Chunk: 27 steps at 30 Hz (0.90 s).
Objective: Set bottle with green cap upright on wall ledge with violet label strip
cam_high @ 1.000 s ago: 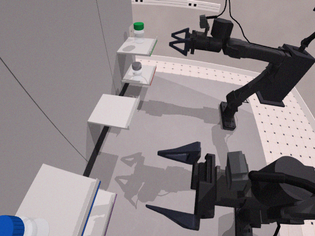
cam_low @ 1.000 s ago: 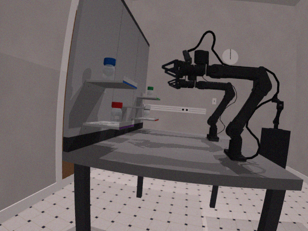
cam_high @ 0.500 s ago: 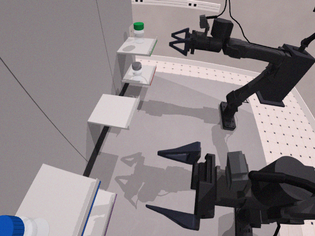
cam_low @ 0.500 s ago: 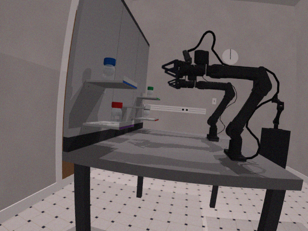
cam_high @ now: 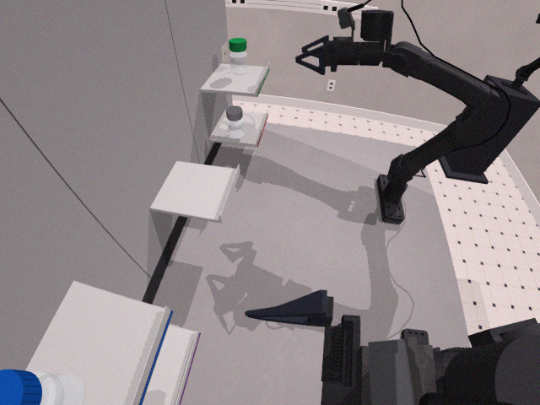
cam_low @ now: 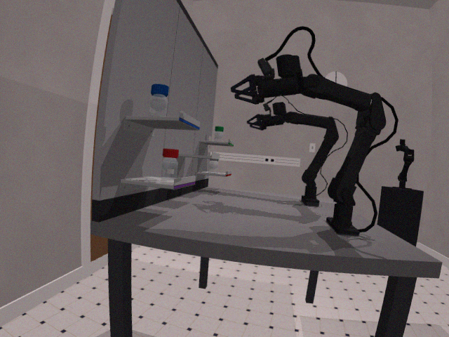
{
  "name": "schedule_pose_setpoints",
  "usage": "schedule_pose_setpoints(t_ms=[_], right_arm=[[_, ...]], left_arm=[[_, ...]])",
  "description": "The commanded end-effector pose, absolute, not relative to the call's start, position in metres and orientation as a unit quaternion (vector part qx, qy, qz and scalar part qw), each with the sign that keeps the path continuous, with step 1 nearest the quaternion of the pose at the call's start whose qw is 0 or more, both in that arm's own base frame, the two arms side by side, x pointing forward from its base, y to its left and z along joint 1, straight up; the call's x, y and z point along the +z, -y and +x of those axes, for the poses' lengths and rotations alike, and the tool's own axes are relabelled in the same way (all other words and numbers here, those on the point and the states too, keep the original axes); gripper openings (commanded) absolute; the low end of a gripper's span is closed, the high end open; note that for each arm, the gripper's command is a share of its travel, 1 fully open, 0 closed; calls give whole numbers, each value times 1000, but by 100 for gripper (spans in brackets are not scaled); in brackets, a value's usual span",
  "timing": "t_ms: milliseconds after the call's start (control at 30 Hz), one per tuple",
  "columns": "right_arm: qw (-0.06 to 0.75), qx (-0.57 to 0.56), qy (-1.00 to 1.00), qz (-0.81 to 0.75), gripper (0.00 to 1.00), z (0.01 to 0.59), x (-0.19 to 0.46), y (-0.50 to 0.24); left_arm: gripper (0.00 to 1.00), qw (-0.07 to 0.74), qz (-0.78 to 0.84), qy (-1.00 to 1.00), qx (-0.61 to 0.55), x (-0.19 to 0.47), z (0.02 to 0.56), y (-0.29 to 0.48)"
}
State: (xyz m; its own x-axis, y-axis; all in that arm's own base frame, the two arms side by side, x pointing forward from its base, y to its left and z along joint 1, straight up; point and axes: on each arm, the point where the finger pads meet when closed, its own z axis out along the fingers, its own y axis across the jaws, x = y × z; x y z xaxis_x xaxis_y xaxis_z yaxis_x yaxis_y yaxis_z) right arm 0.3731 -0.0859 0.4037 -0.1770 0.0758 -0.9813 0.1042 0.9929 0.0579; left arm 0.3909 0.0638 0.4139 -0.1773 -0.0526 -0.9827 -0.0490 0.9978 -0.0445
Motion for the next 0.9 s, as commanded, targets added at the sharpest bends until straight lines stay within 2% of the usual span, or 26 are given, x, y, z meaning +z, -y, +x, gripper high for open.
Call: schedule_pose_setpoints(t_ms=[0, 467, 867], right_arm=[[599, 23, -800, 35, 100, 369, 400, 81], [567, -5, -819, 87, 100, 365, 427, 161], [575, -16, -813, 91, 100, 366, 435, 169]], left_arm=[[100, 606, -14, -795, -30, 413, 388, -60], [100, 582, -44, -812, -15, 450, 398, -118], [100, 593, -44, -804, -8, 462, 400, -124]])
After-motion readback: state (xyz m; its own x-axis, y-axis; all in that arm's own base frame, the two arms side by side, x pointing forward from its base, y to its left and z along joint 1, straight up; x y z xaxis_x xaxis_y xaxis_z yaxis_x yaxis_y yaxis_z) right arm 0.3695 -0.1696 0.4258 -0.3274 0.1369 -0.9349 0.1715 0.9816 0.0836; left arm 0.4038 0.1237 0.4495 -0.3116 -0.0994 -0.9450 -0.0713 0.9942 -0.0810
